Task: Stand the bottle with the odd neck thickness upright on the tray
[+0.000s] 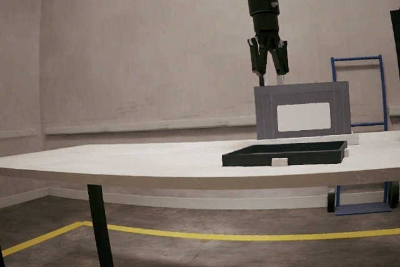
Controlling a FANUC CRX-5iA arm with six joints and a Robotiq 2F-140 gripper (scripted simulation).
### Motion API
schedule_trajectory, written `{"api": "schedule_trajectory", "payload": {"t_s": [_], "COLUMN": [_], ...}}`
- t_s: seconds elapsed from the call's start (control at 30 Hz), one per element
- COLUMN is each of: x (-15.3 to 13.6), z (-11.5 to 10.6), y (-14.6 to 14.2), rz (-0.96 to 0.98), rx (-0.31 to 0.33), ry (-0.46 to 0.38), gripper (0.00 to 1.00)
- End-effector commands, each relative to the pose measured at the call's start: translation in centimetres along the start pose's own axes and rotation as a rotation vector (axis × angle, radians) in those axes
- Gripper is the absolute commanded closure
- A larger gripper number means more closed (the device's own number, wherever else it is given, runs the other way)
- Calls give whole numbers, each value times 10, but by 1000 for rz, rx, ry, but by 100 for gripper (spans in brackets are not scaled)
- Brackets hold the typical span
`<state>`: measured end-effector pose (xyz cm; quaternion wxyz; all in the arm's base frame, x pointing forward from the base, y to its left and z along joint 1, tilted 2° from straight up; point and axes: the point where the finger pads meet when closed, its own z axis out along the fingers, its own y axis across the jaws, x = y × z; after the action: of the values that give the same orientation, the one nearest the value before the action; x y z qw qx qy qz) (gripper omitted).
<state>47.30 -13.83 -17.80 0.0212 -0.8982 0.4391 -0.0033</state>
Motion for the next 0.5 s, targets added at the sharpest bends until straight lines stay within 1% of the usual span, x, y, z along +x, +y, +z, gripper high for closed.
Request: {"api": "schedule_trajectory", "payload": {"t_s": [0.0,0.33,0.47], "x": [1,1,1], "z": [-1,-5,-13], "y": [0,0,0], "rz": [0,0,0], "rx": [1,1,1], "ry": [1,1,1], "gripper": [56,56,56]}}
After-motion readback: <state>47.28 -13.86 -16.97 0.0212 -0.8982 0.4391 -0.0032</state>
